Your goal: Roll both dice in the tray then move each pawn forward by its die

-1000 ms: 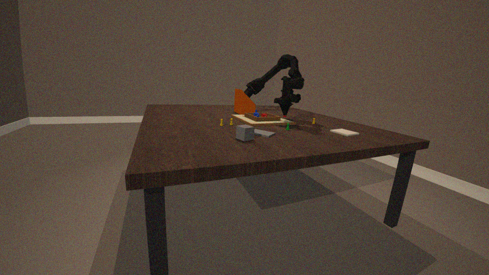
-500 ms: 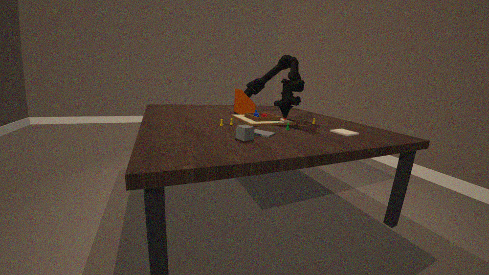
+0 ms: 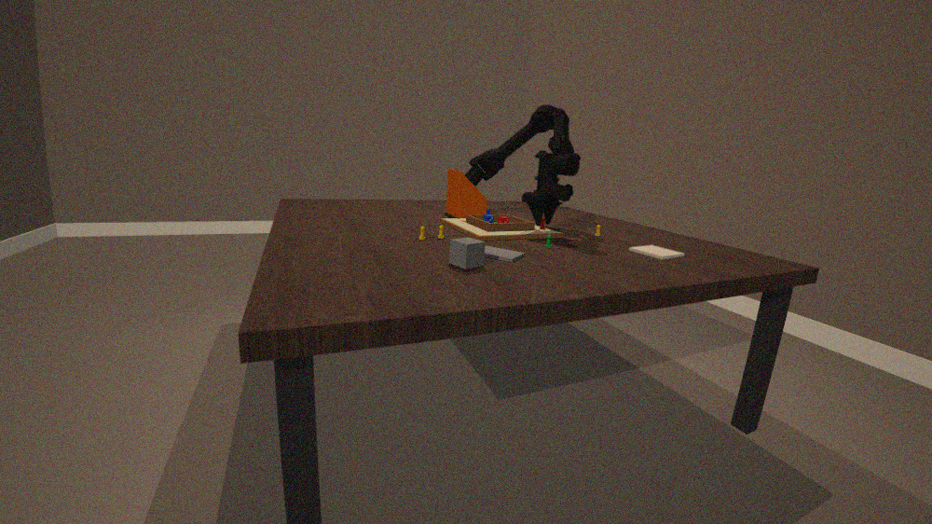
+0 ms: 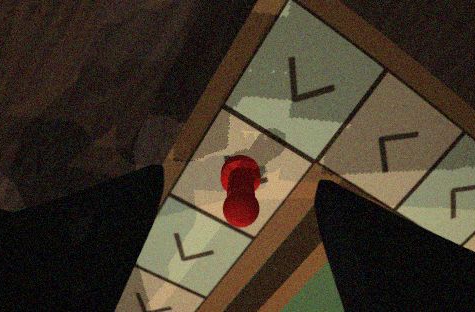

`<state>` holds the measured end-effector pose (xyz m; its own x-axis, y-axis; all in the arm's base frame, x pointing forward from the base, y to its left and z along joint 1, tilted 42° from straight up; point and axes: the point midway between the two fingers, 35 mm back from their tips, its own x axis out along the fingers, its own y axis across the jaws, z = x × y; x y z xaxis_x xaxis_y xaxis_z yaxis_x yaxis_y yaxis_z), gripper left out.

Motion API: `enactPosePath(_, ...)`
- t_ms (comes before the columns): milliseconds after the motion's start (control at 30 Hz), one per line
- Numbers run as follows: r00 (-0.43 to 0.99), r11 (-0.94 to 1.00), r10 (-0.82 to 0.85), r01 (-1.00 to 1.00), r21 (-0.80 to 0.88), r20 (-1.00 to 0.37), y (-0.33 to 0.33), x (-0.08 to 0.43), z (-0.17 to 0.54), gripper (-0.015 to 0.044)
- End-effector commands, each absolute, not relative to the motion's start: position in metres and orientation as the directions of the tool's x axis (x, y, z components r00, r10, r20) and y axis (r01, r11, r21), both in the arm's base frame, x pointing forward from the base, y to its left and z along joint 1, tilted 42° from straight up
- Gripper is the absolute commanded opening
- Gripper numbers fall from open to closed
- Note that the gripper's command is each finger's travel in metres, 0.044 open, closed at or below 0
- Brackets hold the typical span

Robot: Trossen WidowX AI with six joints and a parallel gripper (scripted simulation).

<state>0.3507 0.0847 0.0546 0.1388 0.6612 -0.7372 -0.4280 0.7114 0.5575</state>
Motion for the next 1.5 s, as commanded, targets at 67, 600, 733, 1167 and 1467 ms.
enactPosePath(67, 0.135, 0.712, 0.660, -0.427, 0.557, -0.739, 0.078, 0.349, 0.062, 0.0440)
enactPosePath(600, 0.121, 0.751, 0.634, -0.330, 0.572, -0.764, -0.004, 0.244, 0.041, 0.0204)
enactPosePath(733, 0.117, 0.751, 0.644, -0.287, 0.595, -0.756, -0.011, 0.190, 0.020, 0.0200)
enactPosePath(1167, 0.118, 0.745, 0.656, -0.263, 0.613, -0.746, -0.002, 0.159, 0.010, 0.0200)
enactPosePath(1467, 0.118, 0.745, 0.656, -0.263, 0.613, -0.746, 0.008, 0.161, -0.002, 0.0200)
